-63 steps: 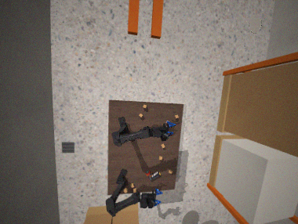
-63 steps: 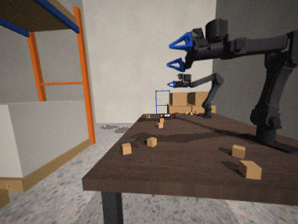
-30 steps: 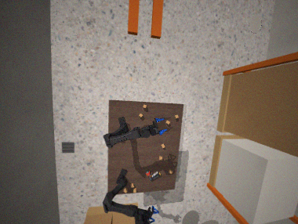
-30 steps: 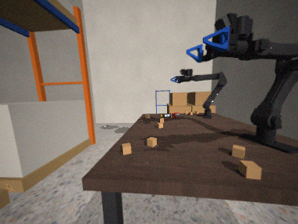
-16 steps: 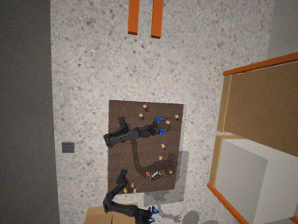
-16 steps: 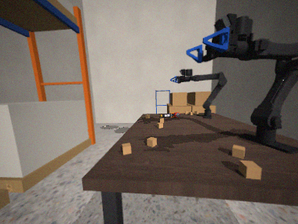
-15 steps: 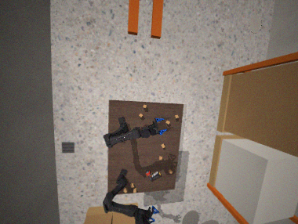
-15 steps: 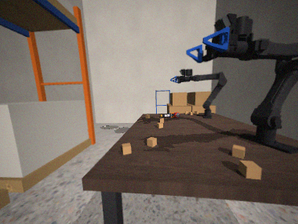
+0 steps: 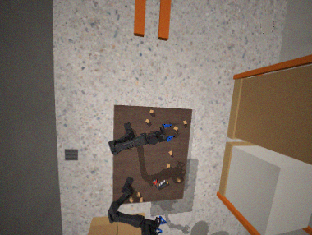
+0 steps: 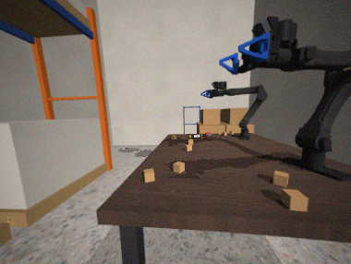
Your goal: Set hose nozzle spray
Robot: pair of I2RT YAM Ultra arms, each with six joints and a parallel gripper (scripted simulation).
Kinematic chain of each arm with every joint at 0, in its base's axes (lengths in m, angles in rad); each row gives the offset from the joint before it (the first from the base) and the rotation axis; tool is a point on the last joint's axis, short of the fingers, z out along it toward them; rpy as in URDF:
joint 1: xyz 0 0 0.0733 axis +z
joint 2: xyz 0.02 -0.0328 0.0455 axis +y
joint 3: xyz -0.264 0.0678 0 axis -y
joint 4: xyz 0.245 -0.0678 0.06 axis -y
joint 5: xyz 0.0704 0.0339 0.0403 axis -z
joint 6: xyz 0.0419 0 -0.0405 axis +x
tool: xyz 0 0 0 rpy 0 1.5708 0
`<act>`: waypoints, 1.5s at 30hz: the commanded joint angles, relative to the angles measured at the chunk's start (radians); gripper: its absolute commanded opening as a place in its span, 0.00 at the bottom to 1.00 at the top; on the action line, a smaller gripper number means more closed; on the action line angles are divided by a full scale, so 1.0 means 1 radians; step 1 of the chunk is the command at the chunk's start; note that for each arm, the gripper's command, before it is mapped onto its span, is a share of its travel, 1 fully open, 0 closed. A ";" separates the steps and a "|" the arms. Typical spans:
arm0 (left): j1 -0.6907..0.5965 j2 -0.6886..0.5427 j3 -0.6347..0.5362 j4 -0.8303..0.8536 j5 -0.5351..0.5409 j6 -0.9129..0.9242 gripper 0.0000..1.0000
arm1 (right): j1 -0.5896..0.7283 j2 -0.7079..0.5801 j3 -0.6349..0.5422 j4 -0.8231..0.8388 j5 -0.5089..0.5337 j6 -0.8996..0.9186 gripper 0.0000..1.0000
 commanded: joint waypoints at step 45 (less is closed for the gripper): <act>0.001 -0.008 0.018 0.000 0.005 -0.009 1.00 | 0.065 0.219 0.201 -0.281 -0.031 -0.113 0.77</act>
